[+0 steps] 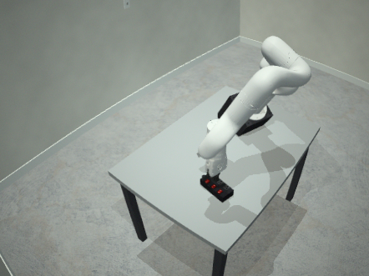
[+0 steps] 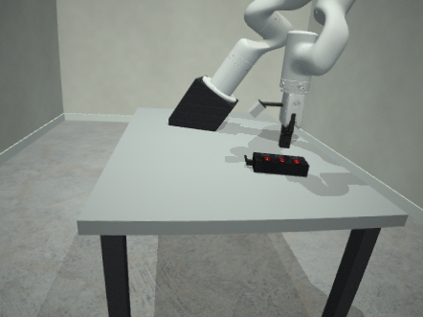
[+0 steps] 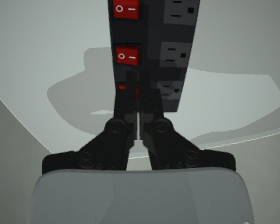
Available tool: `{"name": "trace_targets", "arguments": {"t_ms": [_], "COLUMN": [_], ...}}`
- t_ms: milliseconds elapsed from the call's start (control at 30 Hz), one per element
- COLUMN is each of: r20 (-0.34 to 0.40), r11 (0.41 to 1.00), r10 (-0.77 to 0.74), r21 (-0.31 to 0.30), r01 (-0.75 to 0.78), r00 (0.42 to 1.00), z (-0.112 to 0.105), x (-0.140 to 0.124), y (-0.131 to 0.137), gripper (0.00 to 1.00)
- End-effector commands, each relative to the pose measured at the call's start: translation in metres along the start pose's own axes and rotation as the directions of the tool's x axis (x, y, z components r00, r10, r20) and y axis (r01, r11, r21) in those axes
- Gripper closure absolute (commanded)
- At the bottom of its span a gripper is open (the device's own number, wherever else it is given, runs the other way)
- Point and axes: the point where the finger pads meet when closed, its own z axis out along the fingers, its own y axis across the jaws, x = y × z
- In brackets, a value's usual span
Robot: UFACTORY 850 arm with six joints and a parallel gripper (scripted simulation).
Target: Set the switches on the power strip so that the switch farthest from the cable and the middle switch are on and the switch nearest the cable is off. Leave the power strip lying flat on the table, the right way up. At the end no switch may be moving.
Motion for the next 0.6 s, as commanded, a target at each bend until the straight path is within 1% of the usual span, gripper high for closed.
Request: {"name": "trace_targets", "arguments": {"t_ms": [0, 433, 567], "r20": [0.000, 0.000, 0.000], "r11": [1.000, 1.000, 1.000], "r10": [-0.001, -0.001, -0.001], "r21": [0.002, 0.002, 0.002], "r01": [0.001, 0.001, 0.001], "r00": [1.000, 1.000, 1.000], "z": [0.003, 0.021, 0.024], "x": [0.000, 0.000, 0.000], "y": [-0.001, 0.000, 0.000], "gripper": [1.00, 1.00, 1.00]}}
